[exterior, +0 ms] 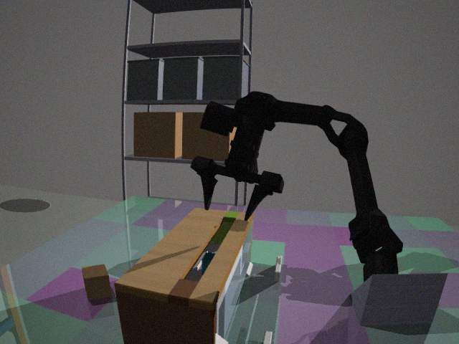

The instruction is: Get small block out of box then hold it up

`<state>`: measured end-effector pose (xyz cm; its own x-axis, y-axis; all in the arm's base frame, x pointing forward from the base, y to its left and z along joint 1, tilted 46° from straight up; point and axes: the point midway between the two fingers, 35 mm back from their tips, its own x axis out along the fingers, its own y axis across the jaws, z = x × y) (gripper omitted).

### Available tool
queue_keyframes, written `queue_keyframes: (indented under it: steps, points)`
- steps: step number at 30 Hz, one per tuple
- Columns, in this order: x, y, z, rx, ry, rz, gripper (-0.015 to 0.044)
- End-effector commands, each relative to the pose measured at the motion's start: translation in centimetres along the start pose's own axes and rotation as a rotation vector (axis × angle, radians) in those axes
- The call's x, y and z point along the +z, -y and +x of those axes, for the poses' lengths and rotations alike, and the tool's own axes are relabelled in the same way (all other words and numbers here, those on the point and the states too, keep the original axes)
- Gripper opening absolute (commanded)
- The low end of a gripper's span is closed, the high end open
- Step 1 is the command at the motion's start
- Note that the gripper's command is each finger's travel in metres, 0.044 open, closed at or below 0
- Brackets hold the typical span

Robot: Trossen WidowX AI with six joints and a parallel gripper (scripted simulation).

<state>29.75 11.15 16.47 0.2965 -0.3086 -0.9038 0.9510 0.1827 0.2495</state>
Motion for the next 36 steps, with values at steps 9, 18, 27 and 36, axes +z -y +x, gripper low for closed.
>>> queue_keyframes:
  steps: [9,18,27,36]
  points:
    - [-3.8,4.1,1.3,-0.173,0.082,-0.093,0.0400]
    - [-3.3,4.2,2.6,-0.172,0.081,-0.093,0.0400]
    - [-2.7,4.3,4.0,-0.172,0.081,-0.093,0.0400]
    - [-2.2,4.6,5.3,-0.172,0.081,-0.093,0.0400]
